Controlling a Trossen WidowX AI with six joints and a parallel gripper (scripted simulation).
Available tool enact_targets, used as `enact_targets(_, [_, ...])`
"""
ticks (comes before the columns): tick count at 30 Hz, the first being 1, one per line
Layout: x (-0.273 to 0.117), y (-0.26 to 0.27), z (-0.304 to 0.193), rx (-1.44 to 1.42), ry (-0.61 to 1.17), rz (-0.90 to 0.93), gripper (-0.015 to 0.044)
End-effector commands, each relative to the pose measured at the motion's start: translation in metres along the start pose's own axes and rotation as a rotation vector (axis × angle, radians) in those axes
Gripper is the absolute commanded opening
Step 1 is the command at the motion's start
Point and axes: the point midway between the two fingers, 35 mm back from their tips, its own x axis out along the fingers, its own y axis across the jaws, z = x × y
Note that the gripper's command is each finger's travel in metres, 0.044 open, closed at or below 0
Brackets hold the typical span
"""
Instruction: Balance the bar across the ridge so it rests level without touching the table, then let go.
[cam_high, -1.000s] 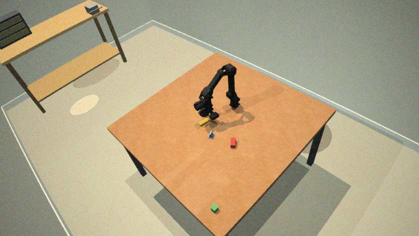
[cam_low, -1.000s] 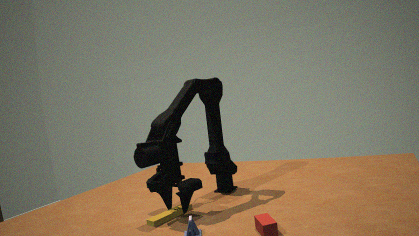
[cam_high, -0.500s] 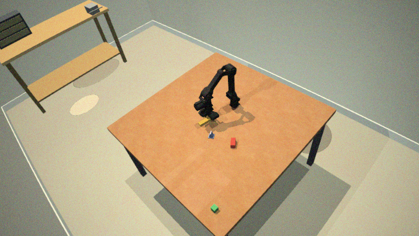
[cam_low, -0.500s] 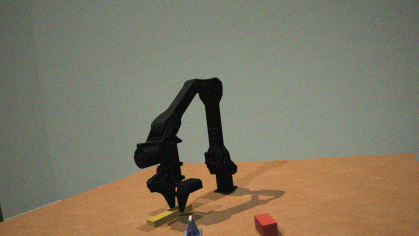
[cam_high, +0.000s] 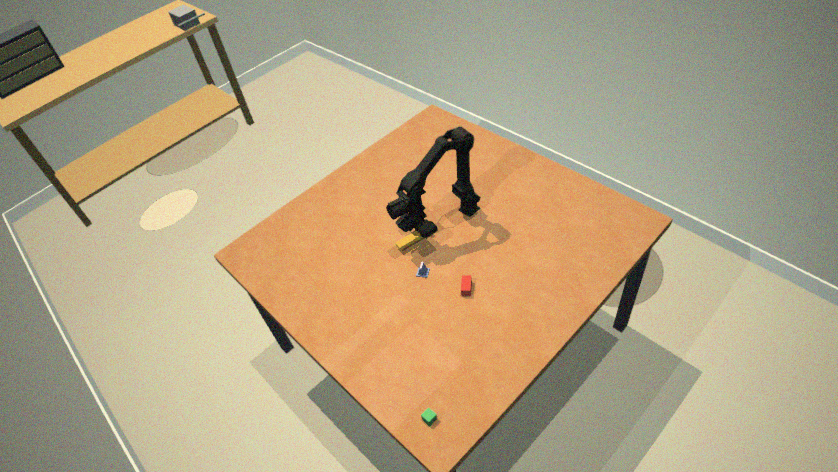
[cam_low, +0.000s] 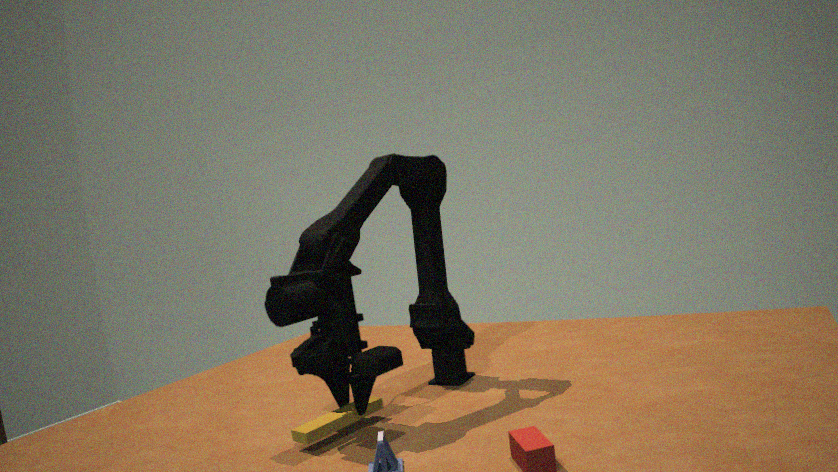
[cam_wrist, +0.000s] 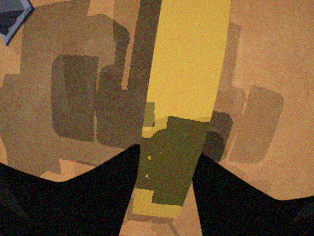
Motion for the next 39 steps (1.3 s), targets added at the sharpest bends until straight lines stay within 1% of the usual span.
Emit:
enact_targets(1, [-0.01,0.0,0.003,0.001,-0.007,-0.001,0.0])
enact_targets(27, [-0.076,0.0,-0.001,0.003,-0.006,-0.004,0.0])
enact_targets(39, [-0.081,0.027,0.02,0.187,-0.008,0.0,0.0])
